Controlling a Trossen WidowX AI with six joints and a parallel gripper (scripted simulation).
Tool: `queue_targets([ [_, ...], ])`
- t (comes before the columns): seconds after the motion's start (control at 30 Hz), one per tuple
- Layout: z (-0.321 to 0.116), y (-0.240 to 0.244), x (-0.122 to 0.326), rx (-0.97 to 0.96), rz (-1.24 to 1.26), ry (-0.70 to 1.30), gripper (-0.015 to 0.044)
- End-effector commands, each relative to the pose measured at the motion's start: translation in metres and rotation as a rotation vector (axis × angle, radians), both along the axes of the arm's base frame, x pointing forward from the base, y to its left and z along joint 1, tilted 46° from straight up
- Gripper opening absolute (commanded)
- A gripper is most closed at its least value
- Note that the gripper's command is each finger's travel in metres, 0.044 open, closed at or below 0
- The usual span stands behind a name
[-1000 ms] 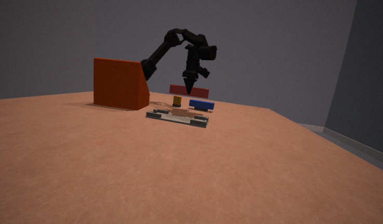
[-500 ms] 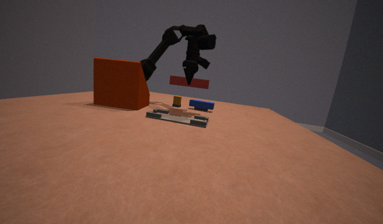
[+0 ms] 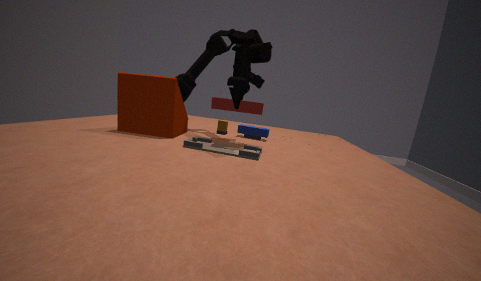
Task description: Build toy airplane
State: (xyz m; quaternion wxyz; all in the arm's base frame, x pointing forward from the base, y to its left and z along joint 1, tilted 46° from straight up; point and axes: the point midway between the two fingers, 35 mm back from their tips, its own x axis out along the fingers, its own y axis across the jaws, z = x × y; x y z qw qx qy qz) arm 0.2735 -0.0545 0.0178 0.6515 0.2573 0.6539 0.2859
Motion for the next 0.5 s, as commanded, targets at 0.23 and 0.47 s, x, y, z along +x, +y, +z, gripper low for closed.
queue_targets([
  [0.23,-0.034,-0.015,0.001,-0.006,-0.019,0.02,0.0],
  [0.47,-0.055,-0.023,-0.001,-0.008,-0.032,0.032,0.0],
])
